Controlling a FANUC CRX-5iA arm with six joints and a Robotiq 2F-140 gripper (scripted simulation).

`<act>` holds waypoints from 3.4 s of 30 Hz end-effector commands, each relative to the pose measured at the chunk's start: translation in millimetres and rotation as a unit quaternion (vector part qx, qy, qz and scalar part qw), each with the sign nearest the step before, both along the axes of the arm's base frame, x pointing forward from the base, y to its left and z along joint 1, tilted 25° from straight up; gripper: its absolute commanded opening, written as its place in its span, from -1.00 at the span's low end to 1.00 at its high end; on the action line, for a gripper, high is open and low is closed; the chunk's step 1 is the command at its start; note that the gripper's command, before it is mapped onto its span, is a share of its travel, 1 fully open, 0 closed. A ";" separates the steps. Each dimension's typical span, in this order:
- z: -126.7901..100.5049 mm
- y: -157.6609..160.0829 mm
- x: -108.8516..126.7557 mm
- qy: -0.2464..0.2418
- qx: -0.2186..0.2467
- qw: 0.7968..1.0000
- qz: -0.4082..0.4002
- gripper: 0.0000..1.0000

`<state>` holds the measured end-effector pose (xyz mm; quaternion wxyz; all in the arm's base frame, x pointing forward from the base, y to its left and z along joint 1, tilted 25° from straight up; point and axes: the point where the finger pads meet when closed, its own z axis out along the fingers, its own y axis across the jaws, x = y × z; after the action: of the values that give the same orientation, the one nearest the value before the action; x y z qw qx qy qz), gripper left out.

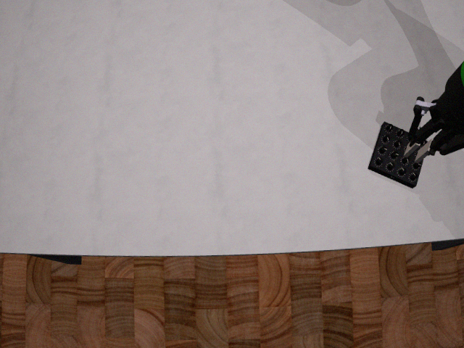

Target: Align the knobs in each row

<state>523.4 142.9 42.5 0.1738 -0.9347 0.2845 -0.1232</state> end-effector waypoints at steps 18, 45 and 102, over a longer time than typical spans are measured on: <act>4.9 -1.4 -1.5 0.092 0.119 0.931 -0.332 -0.77; 10.6 -3.2 -3.5 0.187 0.243 0.671 -0.675 -0.77; 17.4 -5.4 -6.0 0.248 0.324 0.188 -0.893 -0.77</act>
<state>517.2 137.5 59.8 0.1545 0.1038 0.9717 0.1457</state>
